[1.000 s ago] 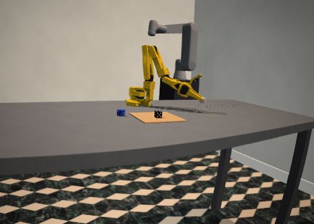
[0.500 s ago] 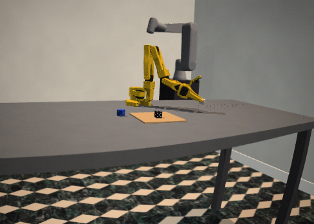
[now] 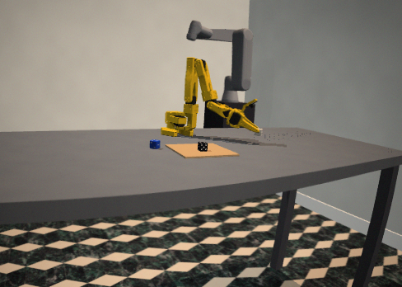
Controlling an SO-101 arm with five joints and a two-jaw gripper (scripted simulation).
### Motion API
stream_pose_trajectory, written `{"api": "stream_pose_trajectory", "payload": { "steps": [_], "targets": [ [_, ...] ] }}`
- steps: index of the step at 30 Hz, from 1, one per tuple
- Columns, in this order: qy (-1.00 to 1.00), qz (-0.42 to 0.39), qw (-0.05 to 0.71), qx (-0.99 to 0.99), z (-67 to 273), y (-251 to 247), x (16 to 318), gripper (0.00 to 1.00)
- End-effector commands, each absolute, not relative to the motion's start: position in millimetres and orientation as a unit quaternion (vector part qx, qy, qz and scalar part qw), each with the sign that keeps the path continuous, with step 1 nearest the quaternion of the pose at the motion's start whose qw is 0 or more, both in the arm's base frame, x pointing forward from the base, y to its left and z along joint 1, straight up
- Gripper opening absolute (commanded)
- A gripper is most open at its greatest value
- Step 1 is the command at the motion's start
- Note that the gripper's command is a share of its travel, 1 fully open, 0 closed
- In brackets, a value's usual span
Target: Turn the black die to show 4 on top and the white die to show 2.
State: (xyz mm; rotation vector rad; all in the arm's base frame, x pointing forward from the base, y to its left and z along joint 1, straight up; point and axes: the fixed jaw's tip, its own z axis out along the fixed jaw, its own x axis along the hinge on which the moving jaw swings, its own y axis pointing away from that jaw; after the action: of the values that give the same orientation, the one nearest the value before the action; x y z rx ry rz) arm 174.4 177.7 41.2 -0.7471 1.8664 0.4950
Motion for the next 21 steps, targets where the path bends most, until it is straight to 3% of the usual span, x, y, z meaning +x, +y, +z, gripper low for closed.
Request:
{"api": "stream_pose_trajectory", "payload": {
  "steps": [1, 21],
  "targets": [
    [0.761, 0.213, 0.527, -0.312, 46.8, 182.0, 175.7, 0.00],
    [0.761, 0.213, 0.527, -0.312, 39.6, 182.0, 175.7, 0.00]
  ]
}}
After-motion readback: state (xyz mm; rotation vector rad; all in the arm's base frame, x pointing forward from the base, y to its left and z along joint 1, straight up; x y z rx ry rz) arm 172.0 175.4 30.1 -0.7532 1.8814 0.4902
